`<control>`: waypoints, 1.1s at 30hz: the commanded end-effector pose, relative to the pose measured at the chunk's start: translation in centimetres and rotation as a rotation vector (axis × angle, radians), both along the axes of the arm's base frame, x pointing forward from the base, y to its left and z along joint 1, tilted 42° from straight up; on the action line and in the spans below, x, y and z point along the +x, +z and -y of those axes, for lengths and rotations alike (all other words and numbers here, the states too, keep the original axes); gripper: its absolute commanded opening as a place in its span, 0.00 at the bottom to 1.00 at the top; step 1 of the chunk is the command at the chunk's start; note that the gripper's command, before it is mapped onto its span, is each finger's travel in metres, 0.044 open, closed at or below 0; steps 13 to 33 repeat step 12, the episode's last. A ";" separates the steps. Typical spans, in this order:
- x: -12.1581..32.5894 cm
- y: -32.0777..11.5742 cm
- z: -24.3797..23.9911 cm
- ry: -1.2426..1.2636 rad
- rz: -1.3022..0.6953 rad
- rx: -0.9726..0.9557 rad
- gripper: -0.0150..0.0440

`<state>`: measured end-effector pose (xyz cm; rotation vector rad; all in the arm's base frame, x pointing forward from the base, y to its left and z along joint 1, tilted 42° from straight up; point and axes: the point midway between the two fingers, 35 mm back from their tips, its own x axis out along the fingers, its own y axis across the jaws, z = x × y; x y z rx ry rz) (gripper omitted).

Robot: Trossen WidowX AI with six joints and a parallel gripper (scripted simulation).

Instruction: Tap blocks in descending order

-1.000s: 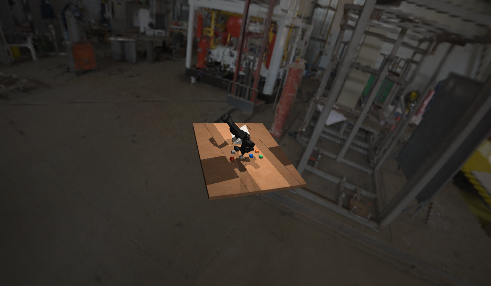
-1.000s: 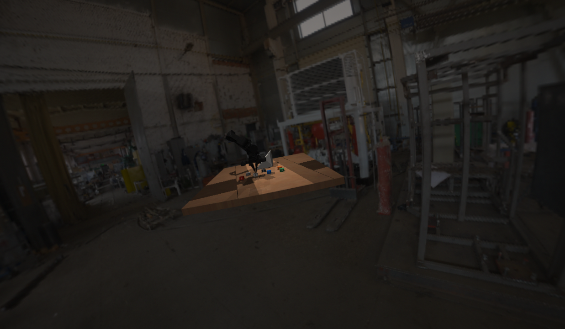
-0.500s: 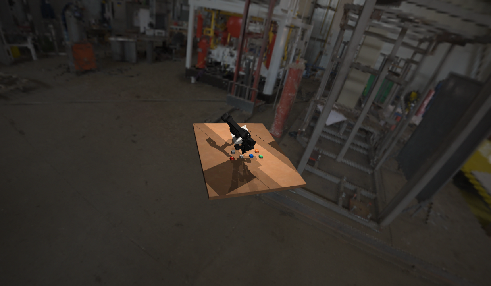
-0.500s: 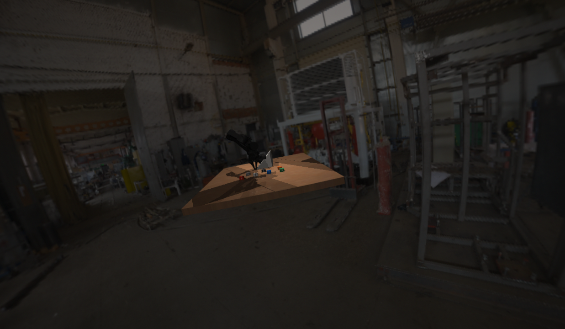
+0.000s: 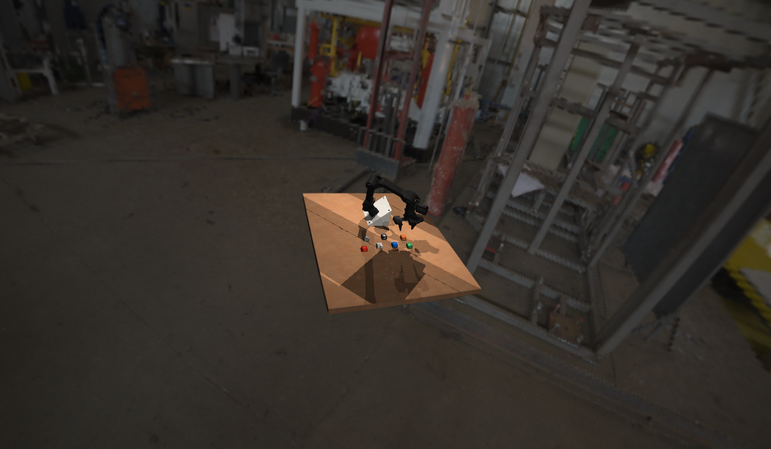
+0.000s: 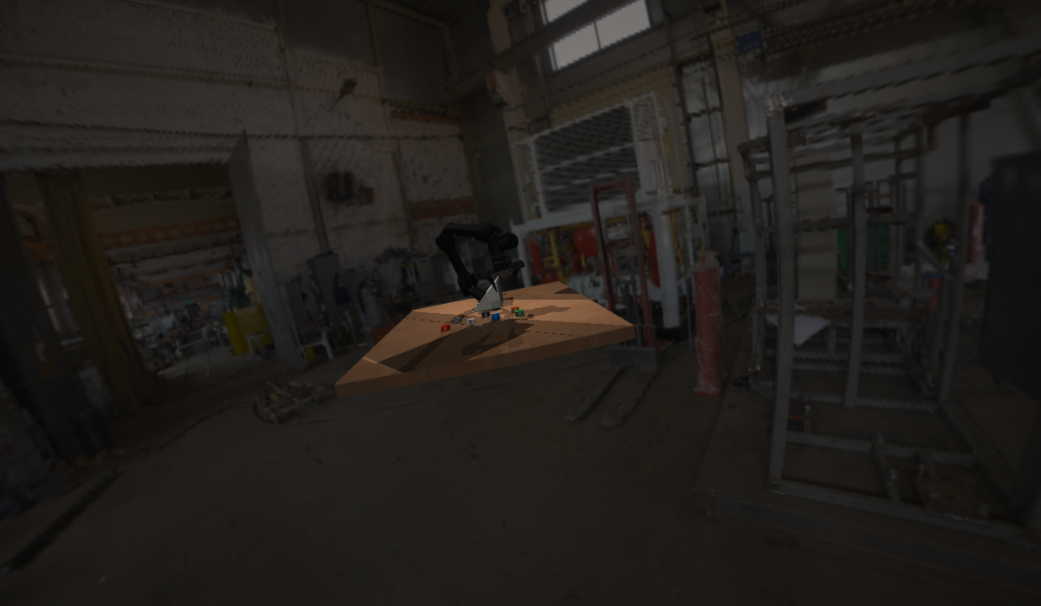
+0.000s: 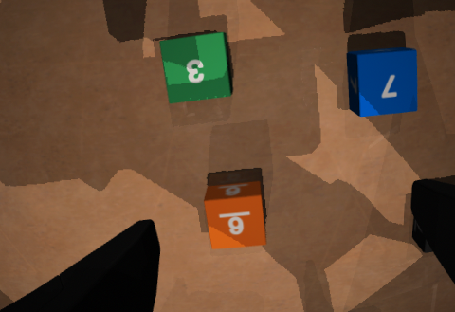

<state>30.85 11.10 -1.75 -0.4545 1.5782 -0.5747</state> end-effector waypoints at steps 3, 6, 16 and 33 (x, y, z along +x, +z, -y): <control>-3.2 -3.2 -7.0 -0.018 -0.007 -0.036 0.93; -4.2 -4.0 -8.5 -0.023 -0.006 -0.050 0.93; -4.3 -4.0 -8.6 -0.024 -0.005 -0.051 0.93; -4.3 -4.0 -8.6 -0.024 -0.005 -0.051 0.93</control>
